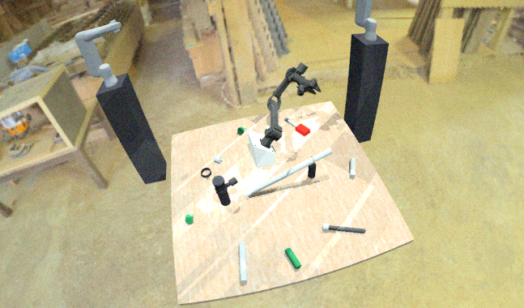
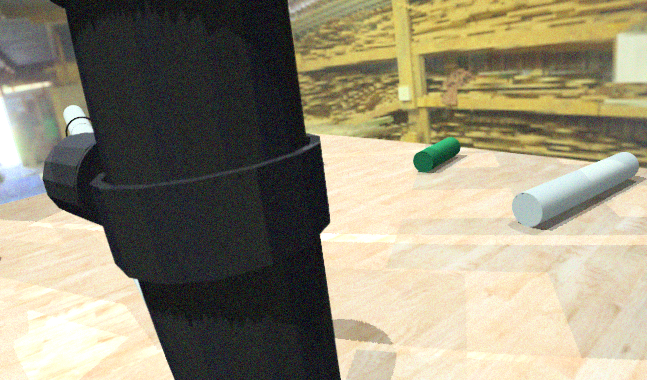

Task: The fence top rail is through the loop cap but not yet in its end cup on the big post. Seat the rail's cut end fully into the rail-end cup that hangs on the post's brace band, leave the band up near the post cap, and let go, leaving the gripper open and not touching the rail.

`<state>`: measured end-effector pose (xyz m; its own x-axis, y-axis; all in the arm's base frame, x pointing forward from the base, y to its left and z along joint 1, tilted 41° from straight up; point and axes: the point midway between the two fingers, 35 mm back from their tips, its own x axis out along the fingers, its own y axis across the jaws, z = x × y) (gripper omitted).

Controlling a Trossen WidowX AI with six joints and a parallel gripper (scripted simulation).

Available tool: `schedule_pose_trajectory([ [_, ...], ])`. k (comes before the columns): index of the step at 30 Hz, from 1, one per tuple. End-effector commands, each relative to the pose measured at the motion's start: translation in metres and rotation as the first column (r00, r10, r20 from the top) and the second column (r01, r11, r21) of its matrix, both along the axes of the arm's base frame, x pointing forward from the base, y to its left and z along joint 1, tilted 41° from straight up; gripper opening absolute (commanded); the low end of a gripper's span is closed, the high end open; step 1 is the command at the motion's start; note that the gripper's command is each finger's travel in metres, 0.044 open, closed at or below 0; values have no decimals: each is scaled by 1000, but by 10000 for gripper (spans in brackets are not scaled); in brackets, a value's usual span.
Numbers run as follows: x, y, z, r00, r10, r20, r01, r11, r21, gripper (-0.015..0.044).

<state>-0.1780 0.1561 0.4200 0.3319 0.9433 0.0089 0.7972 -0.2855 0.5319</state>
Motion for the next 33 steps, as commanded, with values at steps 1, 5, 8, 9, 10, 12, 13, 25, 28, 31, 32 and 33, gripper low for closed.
schedule_pose_trajectory([
  [1,3,0,1,1000,-10,2,10,1000,0,426],
  [5,53,3,20,989,-139,51,141,990,-30,440],
  [8,93,0,29,977,-187,105,196,977,-79,440],
  [9,106,-1,31,972,-201,123,214,972,-96,440],
  [10,119,-3,32,967,-214,141,231,966,-114,440],
  [12,125,-6,30,967,-221,126,235,965,-114,440],
  [13,133,-10,28,967,-229,112,242,963,-117,440],
  [25,252,-42,17,900,-300,316,401,855,-330,440],
  [28,288,-56,7,886,-290,361,427,813,-395,440],
  [31,330,-78,-11,870,-256,422,455,748,-483,440],
  [32,340,-83,-16,865,-244,439,462,729,-505,440],
  [33,349,-89,-22,860,-229,456,469,709,-527,440],
])
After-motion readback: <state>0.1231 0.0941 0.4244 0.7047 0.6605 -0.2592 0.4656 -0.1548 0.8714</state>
